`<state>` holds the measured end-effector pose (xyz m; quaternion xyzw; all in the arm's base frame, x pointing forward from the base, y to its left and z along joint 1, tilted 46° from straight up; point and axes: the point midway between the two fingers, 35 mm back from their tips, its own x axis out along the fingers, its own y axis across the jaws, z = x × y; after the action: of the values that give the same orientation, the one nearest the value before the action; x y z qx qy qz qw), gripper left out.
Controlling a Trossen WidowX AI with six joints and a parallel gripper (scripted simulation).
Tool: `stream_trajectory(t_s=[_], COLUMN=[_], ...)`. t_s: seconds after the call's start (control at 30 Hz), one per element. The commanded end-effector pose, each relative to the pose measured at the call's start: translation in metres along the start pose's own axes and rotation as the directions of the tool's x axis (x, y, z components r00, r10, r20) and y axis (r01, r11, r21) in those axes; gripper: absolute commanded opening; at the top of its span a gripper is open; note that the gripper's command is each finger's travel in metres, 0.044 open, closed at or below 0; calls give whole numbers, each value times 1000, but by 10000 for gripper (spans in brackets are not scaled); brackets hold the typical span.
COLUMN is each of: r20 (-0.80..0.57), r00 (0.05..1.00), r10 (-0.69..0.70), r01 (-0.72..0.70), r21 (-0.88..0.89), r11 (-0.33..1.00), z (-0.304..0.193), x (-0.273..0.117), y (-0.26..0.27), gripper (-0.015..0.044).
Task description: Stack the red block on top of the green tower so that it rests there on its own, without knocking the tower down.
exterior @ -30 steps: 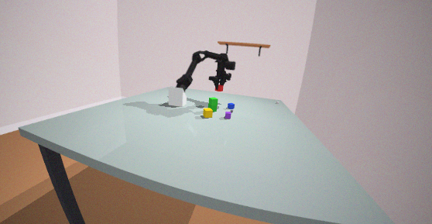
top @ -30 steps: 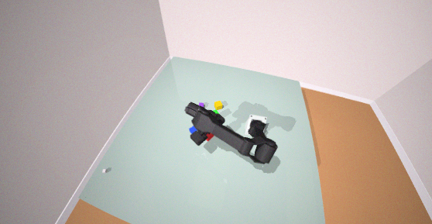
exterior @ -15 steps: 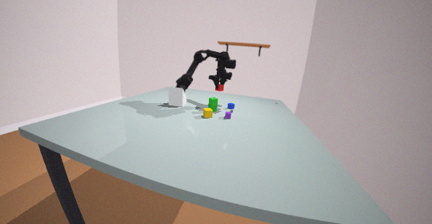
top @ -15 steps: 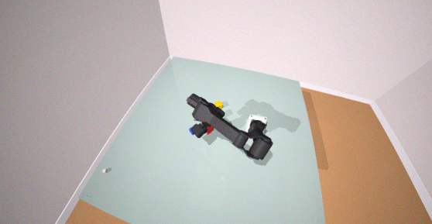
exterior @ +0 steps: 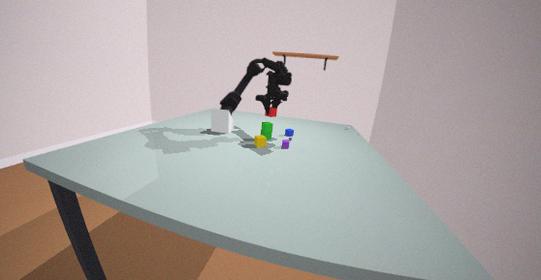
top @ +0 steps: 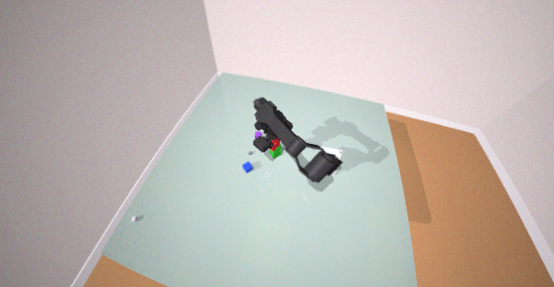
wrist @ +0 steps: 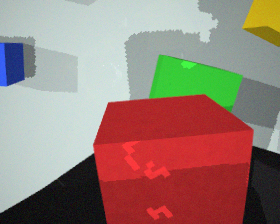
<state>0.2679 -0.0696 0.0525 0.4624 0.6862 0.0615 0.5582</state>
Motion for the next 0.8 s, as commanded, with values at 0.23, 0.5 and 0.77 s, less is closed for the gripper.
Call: stream_trajectory(t_s=[0.23, 0.5, 0.77], r20=[-8, -8, -9], r00=[1000, 1000, 1000], r10=[5, 5, 6], r01=[-5, -5, -6], r21=[-3, -3, -3], r11=[1000, 1000, 1000], z=[8, 8, 7], x=[5, 31, 33], y=[-30, -29, -29], gripper=[0, 0, 0])
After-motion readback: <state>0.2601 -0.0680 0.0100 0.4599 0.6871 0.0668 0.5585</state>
